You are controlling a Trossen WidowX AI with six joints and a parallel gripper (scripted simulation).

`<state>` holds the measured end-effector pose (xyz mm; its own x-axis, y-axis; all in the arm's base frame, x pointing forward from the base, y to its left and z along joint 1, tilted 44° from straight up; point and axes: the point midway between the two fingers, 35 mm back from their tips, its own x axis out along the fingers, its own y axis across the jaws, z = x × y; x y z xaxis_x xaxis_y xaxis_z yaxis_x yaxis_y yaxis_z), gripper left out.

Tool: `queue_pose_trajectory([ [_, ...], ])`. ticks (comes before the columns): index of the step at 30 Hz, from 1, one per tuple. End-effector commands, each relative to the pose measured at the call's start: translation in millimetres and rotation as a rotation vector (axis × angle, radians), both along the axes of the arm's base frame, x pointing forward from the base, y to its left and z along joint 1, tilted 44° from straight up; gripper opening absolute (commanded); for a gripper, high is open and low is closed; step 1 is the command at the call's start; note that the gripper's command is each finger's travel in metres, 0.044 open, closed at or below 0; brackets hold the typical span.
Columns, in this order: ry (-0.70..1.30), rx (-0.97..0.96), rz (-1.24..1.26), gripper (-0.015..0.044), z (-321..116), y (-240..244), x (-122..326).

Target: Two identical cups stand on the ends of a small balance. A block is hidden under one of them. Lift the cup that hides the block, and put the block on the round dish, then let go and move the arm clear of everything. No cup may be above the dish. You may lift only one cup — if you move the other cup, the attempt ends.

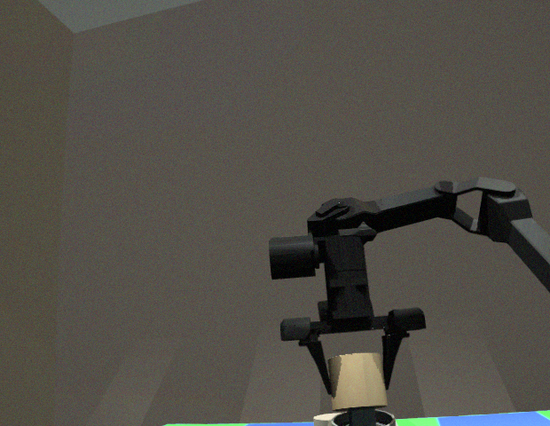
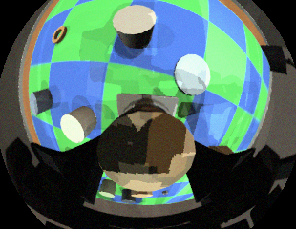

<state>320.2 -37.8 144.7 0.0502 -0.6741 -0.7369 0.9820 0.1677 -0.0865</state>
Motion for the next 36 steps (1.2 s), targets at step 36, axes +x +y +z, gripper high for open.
queue_pose_trajectory([
  [36, -0.016, -0.012, 0.0, 0.0, 42, 33, -7],
])
